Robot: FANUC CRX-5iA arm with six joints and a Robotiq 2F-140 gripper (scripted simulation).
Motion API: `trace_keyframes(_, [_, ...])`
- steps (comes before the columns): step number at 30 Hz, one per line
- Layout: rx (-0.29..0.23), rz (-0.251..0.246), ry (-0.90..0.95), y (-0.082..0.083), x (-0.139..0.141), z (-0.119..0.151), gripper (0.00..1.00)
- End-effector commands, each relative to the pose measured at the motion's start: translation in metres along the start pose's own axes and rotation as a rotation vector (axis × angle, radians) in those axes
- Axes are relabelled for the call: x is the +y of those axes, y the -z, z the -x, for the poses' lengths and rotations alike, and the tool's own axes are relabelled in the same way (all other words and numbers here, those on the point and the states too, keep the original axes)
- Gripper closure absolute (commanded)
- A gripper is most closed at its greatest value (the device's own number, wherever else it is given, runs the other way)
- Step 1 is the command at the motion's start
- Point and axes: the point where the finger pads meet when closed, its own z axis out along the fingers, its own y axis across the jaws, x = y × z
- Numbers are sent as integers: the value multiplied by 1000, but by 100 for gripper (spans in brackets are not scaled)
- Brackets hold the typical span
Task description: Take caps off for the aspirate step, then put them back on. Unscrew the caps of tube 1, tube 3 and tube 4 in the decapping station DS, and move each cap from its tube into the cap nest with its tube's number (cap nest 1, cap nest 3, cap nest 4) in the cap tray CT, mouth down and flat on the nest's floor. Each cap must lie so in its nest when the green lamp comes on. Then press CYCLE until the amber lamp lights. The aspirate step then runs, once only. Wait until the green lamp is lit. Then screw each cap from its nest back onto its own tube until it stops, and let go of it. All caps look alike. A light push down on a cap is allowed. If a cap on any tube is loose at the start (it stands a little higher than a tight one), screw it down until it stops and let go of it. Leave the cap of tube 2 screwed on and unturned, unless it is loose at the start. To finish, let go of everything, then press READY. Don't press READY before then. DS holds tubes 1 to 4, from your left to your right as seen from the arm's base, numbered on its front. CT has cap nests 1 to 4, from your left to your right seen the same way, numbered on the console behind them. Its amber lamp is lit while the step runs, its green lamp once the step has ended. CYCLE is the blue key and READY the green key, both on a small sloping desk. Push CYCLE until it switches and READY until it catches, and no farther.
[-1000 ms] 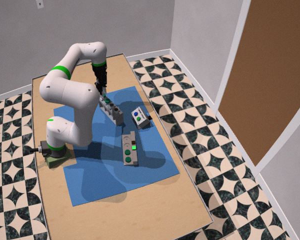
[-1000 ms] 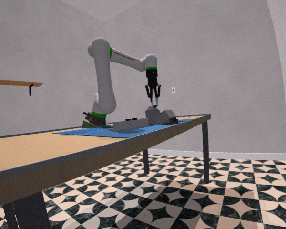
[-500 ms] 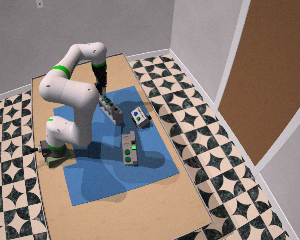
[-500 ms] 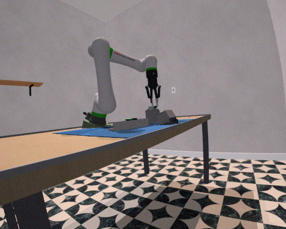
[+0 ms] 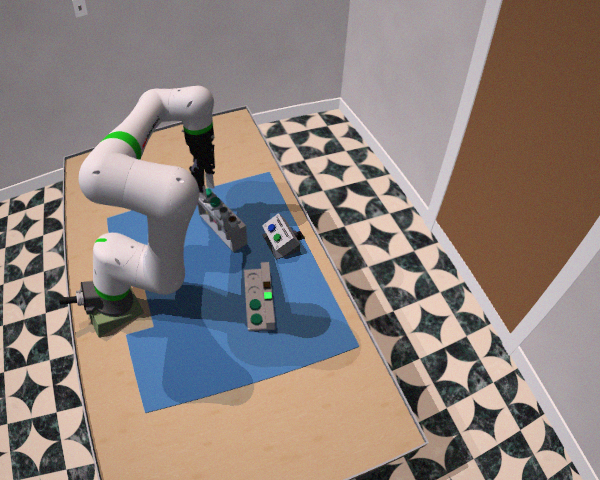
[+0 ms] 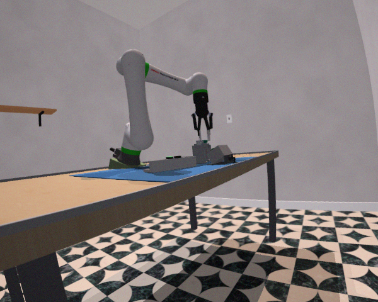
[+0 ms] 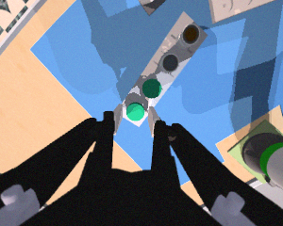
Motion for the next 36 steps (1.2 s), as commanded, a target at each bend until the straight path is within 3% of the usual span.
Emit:
trace_keyframes(1, [0, 0, 0, 0, 0, 0, 65])
trace_keyframes(18, [0, 0, 0, 0, 0, 0, 65])
trace_keyframes(22, [0, 0, -131, -2, 0, 0, 65])
trace_keyframes(36, [0, 0, -131, -7, 0, 0, 65])
